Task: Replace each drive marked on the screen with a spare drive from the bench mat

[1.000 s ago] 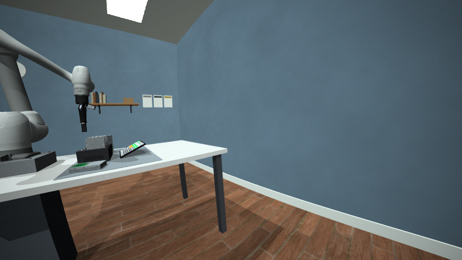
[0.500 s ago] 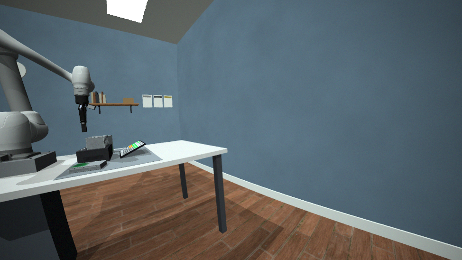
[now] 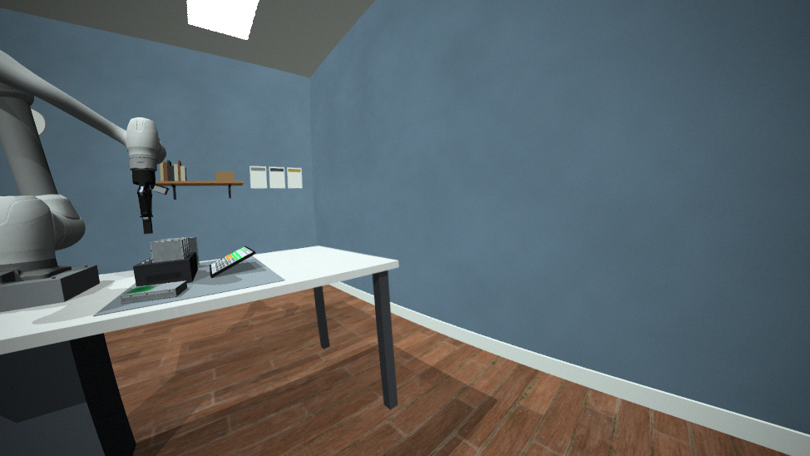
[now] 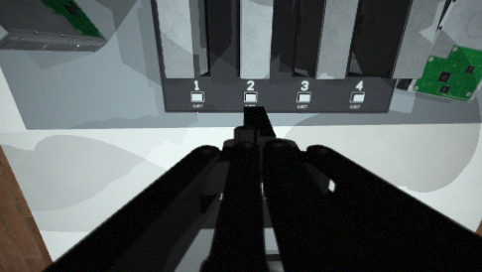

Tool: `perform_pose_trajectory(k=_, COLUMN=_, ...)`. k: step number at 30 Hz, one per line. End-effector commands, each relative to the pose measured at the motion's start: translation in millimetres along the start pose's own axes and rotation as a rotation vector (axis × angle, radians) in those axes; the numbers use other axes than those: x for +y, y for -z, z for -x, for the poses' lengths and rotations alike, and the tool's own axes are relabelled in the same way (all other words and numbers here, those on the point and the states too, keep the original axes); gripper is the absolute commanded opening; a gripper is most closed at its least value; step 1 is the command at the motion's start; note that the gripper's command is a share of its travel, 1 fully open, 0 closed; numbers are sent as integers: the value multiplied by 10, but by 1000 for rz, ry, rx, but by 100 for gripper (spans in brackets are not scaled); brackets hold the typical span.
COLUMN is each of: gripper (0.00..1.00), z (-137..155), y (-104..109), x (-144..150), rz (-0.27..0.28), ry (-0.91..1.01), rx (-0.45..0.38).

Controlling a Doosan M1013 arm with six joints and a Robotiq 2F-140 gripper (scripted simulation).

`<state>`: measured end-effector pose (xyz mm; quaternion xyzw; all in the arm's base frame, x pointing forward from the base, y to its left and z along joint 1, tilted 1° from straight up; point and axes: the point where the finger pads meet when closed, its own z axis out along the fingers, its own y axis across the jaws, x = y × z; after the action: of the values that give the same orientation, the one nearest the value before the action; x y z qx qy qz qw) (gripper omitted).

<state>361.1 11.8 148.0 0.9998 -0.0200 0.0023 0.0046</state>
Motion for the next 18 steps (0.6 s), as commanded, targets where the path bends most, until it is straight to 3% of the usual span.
perform_pose_trajectory(k=1, gripper=10, z=-4, y=-48, x=0, rz=0, ry=0, rx=1)
perform_pose_trajectory(k=18, gripper=10, z=-11, y=-489, x=10, rz=0, ry=0, rx=1)
